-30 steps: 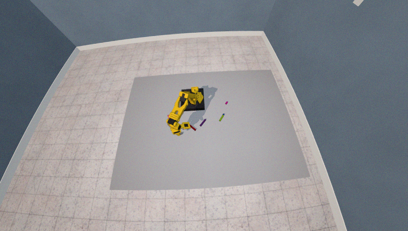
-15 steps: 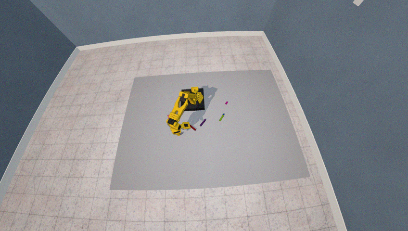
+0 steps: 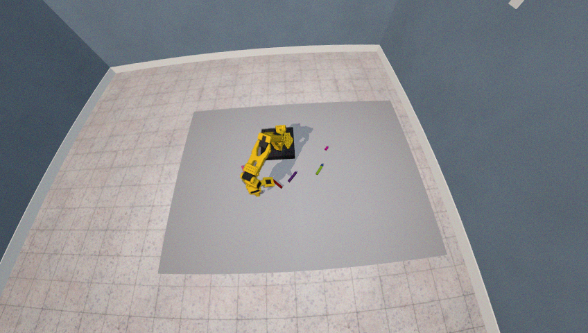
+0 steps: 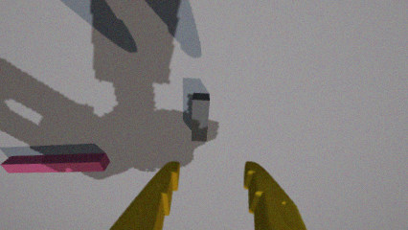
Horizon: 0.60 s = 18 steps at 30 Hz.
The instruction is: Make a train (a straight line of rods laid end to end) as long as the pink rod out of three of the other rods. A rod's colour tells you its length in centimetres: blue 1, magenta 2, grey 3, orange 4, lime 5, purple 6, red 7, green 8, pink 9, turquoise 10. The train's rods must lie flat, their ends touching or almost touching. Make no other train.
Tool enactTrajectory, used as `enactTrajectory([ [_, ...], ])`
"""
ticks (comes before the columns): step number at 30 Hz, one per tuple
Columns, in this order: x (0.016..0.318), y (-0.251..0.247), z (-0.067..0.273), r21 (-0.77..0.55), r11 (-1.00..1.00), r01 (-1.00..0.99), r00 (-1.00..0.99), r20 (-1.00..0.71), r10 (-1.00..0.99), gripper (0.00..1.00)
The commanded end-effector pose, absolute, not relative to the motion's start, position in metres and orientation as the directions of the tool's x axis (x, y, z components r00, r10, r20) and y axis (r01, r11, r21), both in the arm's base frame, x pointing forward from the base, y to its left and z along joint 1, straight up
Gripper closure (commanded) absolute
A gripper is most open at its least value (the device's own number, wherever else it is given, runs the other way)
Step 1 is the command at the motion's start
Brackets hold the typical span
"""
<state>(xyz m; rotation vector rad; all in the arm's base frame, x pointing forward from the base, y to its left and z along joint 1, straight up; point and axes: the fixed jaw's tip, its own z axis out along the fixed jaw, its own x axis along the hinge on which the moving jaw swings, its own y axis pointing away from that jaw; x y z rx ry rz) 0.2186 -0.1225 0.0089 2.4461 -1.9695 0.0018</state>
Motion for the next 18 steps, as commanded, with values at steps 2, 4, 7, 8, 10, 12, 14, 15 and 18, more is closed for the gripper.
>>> enactTrajectory([
  [2, 0.216, -0.123, -0.005, 0.013, -0.214, -0.977, 0.214, -0.011, -0.977, 0.81],
  [4, 0.216, -0.123, -0.007, 0.013, -0.214, -0.977, 0.214, -0.011, -0.977, 0.81],
  [7, 0.216, -0.123, -0.011, 0.013, -0.214, -0.977, 0.214, -0.011, -0.977, 0.81],
  [8, 0.216, -0.123, -0.013, 0.013, -0.214, -0.977, 0.214, -0.011, -0.977, 0.81],
  [10, 0.216, -0.123, -0.017, 0.013, -0.214, -0.977, 0.214, -0.011, -0.977, 0.81],
  [12, 0.216, -0.123, -0.021, 0.013, -0.214, -0.977, 0.214, -0.011, -0.977, 0.81],
  [14, 0.216, -0.123, -0.025, 0.013, -0.214, -0.977, 0.214, -0.011, -0.977, 0.81],
  [15, 0.216, -0.123, -0.026, 0.013, -0.214, -0.977, 0.214, -0.011, -0.977, 0.81],
  [18, 0.215, -0.122, -0.03, 0.013, -0.214, -0.977, 0.214, -0.011, -0.977, 0.81],
])
